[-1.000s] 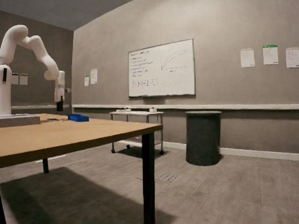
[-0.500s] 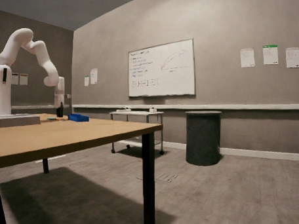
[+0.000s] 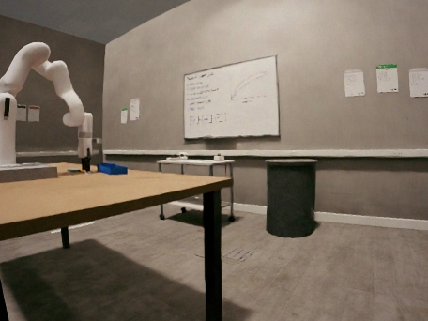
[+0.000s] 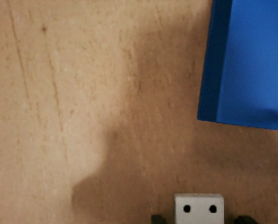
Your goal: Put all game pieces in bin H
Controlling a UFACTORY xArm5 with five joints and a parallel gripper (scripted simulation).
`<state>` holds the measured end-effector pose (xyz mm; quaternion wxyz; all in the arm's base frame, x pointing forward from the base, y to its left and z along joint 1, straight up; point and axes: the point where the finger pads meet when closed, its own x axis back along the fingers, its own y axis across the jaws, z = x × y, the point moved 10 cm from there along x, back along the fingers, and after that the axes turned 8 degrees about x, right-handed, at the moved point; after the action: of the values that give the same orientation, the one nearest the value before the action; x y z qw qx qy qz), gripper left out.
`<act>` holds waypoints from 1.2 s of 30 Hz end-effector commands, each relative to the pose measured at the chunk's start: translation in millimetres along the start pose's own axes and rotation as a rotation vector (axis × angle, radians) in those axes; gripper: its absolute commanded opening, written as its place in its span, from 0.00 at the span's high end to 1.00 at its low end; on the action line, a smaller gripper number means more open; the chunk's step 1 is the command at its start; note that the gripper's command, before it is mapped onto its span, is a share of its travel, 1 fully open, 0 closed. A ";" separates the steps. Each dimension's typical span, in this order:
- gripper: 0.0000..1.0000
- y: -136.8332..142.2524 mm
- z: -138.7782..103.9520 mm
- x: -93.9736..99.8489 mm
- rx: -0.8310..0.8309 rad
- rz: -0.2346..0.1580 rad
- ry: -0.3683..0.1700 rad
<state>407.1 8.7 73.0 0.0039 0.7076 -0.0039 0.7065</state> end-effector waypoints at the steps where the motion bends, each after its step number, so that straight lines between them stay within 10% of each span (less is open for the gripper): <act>1: 0.58 0.0 0.6 -3.0 0.000 0.000 0.003; 13: 0.58 0.0 0.4 -3.0 0.000 0.000 0.003; 14: 0.79 0.0 0.4 -3.0 0.000 0.000 0.003; 36: 0.79 0.0 0.4 -3.0 0.000 0.000 0.003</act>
<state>406.5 8.6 69.1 0.0039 0.7076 -0.0039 0.7066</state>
